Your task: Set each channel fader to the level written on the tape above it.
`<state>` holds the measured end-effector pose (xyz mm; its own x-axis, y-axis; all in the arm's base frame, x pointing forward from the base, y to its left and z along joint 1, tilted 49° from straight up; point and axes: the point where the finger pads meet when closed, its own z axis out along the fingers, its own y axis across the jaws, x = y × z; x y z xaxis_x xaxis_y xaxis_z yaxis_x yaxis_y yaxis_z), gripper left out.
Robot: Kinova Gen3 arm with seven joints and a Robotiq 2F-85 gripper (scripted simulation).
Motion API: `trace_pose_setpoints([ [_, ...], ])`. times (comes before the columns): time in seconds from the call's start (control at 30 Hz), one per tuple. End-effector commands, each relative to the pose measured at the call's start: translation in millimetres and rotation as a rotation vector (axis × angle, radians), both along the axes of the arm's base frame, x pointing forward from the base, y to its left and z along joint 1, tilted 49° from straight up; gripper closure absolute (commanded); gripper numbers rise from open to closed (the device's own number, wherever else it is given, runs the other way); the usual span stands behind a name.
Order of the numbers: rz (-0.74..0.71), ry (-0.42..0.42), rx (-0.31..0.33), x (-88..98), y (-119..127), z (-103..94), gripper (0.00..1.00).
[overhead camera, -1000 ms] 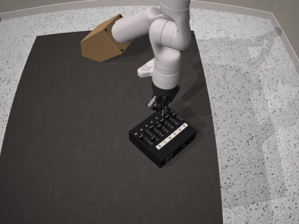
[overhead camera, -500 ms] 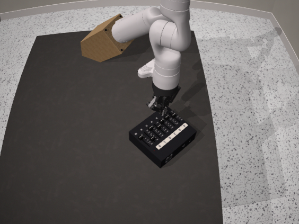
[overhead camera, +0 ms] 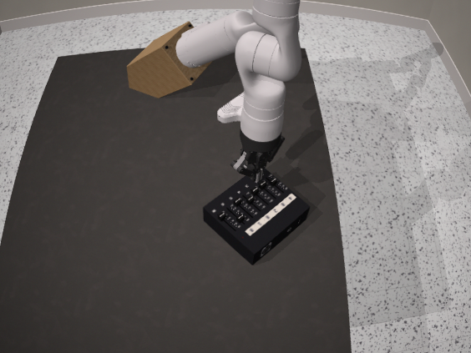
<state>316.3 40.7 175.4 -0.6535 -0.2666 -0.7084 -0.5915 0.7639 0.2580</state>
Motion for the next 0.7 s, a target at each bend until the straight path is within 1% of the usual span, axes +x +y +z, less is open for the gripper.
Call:
trace_pose_setpoints([
  [0.0, -0.001, 0.0, -0.001, 0.3, -0.2, 0.3, 1.0],
  [0.67, -0.001, 0.0, -0.001, 3.5, 1.1, 3.7, 1.0],
])
